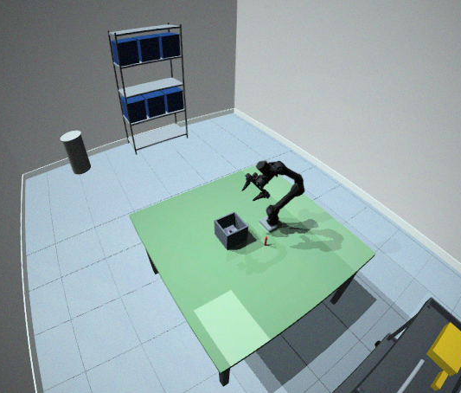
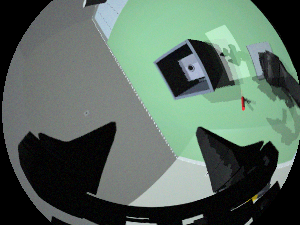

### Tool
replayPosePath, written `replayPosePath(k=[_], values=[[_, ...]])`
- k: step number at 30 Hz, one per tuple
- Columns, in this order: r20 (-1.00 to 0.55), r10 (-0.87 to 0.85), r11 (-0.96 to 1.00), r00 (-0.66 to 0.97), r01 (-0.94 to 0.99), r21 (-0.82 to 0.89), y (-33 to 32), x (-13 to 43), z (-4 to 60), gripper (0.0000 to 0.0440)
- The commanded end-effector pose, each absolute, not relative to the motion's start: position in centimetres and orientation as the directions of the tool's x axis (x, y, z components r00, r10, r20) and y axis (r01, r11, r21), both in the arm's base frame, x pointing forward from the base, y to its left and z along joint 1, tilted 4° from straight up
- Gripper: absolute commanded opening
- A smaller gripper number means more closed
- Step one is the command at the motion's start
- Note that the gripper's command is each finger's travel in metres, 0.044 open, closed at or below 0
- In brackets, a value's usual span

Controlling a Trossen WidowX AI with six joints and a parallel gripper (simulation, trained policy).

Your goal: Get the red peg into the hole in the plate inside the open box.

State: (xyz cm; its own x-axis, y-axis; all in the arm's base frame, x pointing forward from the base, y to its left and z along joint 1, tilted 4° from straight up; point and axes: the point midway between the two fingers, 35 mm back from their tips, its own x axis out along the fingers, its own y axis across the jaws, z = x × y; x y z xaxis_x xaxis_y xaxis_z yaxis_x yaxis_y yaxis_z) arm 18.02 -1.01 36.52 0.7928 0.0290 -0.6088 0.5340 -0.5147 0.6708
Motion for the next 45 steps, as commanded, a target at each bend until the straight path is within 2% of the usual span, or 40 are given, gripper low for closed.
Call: replayPosePath(k=[1,25,45], values=[[-0.636,0.075,-0.513,0.768,0.576,0.636,-0.3,18.8,35.7,0.0440],[-0.823,0.359,-0.287,0.441,0.891,0.352,7.4,21.2,28.0,0.0440],[-0.932,0.354,0.056,0.080,0.993,0.106,12.5,17.4,20.2,0.0440]])
